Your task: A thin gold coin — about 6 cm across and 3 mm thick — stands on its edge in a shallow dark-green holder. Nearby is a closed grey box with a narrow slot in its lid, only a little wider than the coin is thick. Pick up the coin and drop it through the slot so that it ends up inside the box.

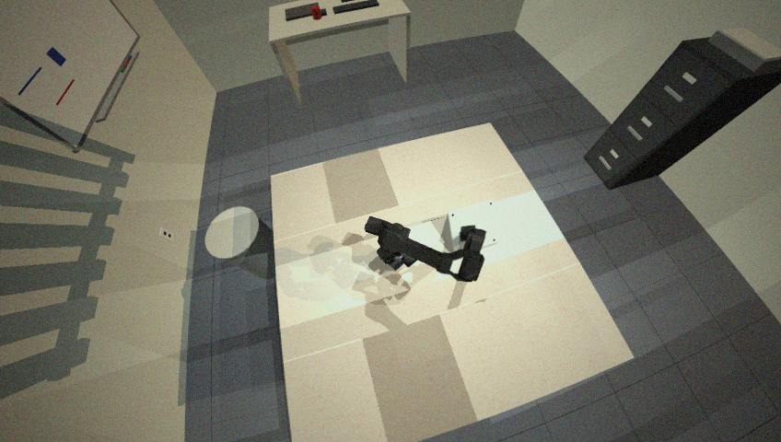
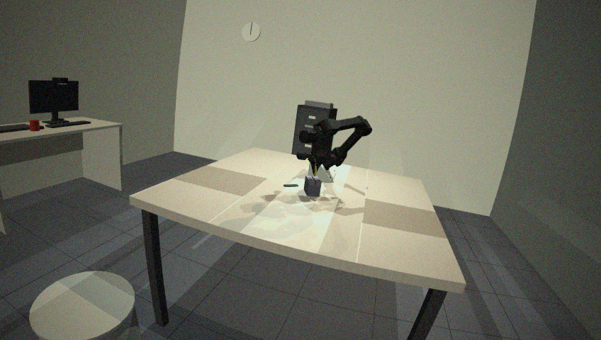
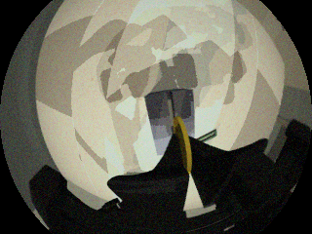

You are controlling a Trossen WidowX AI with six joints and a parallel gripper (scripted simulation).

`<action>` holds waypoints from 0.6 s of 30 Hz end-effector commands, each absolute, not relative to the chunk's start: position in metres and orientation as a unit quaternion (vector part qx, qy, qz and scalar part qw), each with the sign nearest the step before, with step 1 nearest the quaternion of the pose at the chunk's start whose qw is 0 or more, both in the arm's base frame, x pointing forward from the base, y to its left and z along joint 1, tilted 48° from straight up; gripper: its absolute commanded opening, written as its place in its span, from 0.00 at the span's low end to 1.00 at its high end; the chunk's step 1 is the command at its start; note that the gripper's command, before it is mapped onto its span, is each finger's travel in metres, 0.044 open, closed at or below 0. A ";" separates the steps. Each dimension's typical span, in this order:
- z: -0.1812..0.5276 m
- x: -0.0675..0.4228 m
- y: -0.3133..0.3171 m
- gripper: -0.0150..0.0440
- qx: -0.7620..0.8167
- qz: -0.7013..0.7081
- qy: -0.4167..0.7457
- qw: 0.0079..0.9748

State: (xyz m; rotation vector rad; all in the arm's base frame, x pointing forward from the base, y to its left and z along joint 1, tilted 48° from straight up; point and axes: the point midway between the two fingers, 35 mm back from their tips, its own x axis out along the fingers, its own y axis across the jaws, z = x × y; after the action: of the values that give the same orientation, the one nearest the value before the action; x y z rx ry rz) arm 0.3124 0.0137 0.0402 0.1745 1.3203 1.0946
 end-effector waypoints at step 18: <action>0.034 0.311 0.021 0.30 0.076 0.482 0.581 0.652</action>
State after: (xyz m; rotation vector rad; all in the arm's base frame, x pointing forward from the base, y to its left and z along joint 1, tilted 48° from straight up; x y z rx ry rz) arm 0.3114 0.0209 0.0336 0.1732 1.3186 1.0940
